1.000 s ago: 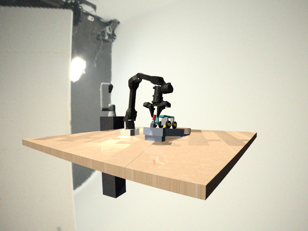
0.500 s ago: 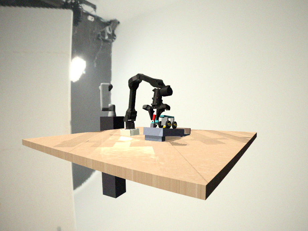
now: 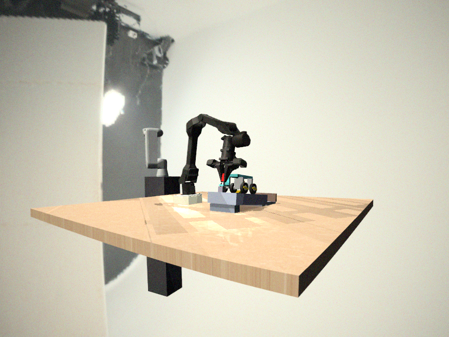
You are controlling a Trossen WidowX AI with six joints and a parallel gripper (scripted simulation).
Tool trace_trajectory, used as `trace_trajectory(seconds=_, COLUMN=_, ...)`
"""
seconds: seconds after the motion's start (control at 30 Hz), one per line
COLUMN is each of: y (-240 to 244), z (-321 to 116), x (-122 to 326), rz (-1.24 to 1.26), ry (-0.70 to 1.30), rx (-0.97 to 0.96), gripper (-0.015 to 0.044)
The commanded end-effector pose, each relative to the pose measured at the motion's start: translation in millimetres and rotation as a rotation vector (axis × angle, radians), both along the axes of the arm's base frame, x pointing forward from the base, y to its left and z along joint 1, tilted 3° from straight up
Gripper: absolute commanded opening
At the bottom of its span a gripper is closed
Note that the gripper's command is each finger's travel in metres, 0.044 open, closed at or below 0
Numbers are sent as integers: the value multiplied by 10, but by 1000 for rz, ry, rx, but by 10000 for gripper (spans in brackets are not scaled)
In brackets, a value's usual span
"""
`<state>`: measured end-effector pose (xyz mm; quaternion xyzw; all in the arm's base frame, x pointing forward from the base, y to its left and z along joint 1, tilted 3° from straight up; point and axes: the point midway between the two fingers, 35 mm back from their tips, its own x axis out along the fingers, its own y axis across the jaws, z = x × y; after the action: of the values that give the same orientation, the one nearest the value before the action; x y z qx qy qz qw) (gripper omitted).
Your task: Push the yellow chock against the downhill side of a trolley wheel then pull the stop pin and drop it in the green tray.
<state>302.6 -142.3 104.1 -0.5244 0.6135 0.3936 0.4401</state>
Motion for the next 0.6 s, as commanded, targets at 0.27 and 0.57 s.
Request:
trace_trajectory(seconds=0.27, y=5, z=44, x=6, rz=3, ry=4, rx=-2, gripper=0)
trace_trajectory(seconds=0.57, y=24, z=109, x=-6, rz=4, ry=7, rx=-3, gripper=0)
